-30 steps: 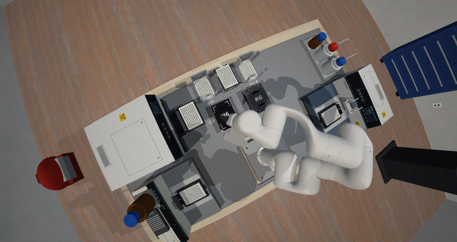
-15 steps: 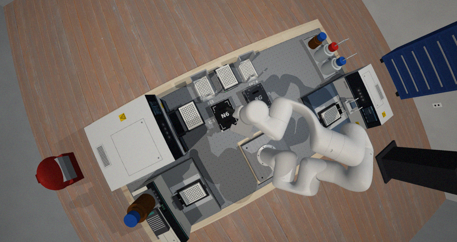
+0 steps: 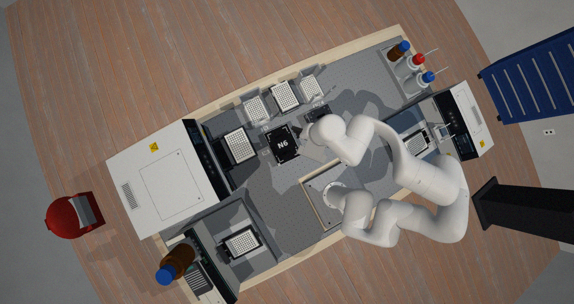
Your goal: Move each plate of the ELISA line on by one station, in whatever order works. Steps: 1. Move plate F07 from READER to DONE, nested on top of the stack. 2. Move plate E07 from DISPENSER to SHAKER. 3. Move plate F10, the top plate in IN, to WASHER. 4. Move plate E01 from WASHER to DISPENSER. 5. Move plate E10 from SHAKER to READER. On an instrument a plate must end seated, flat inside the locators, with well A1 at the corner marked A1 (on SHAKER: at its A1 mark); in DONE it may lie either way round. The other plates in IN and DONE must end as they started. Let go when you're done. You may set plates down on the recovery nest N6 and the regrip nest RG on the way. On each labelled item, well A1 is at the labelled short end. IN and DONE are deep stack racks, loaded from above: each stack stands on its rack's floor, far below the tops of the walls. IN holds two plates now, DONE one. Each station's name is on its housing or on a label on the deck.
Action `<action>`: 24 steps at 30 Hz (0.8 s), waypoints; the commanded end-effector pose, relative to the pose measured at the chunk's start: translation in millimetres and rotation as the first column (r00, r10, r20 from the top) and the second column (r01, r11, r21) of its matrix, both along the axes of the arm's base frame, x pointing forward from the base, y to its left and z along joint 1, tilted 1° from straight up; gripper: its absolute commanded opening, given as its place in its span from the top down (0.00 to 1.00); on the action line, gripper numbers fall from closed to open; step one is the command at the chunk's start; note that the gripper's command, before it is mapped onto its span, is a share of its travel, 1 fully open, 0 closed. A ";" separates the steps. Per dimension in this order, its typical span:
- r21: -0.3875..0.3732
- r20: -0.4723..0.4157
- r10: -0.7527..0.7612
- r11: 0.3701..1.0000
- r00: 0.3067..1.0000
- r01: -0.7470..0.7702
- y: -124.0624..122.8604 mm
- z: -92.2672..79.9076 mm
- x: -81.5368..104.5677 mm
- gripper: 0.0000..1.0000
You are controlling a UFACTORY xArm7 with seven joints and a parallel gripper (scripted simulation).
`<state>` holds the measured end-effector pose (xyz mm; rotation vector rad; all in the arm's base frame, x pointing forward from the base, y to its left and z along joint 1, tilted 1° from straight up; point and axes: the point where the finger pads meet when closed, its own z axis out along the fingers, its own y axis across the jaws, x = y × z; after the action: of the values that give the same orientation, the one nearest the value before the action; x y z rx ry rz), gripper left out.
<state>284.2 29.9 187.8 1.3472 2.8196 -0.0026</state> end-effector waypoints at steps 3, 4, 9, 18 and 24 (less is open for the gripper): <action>0.001 0.005 0.000 1.000 1.000 0.000 -14.5 -2.4 7.6 0.00; 0.001 0.005 0.000 1.000 1.000 0.000 -17.5 -3.2 8.9 0.00; 0.001 0.005 0.000 1.000 1.000 0.000 -29.5 -6.2 13.8 0.00; 0.001 0.005 0.000 1.000 1.000 0.000 -31.2 -6.6 14.5 0.00; 0.006 0.006 -0.238 0.971 0.971 0.238 -31.2 -6.6 14.6 0.00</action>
<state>297.4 -1.5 179.7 1.5434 2.7203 0.0021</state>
